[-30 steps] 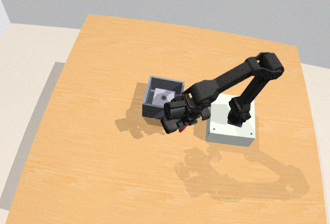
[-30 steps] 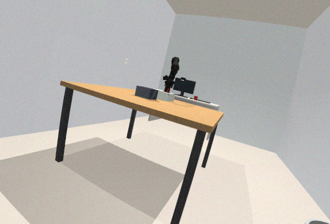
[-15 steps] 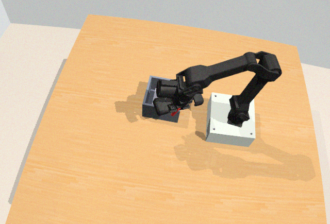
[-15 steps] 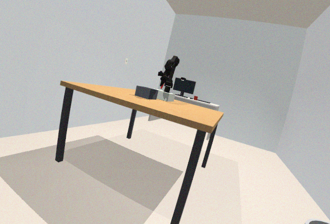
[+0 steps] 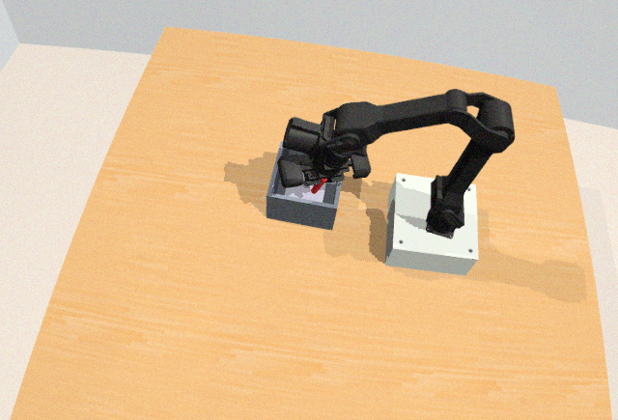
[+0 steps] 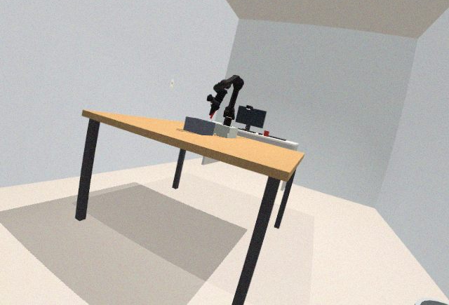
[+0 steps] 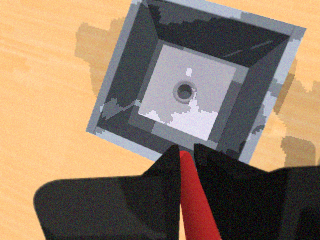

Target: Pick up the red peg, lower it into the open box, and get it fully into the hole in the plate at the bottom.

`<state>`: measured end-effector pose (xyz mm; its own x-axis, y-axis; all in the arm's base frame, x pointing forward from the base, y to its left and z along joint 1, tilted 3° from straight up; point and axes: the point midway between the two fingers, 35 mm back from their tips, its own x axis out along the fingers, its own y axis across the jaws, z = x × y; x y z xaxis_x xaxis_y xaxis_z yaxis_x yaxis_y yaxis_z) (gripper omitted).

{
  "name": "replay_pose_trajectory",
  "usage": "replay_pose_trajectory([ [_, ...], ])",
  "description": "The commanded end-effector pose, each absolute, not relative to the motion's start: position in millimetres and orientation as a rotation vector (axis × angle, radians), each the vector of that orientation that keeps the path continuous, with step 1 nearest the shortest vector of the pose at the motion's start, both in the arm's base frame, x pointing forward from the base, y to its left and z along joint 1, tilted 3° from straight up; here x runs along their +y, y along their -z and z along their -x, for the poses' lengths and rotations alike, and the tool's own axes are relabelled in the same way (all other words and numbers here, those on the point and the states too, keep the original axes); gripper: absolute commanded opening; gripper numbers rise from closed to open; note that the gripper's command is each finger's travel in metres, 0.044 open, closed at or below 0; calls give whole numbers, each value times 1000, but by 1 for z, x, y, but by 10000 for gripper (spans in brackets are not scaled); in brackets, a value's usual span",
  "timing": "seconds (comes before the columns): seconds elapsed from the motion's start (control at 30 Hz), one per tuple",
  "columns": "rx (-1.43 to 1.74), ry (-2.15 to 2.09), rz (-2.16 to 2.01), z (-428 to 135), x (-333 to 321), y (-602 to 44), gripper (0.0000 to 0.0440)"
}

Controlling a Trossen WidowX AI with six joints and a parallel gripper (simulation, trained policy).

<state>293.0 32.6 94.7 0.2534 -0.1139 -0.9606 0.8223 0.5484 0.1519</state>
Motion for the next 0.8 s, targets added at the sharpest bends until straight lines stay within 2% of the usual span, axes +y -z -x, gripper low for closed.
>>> replay_pose_trajectory([
  [0.0, 1115, 744, -783, -306, 19, -95, 0],
  [0.7, 1170, 828, -846, -332, -22, -49, 15],
  [0.77, 1184, 832, -839, -333, -23, -42, 32],
])
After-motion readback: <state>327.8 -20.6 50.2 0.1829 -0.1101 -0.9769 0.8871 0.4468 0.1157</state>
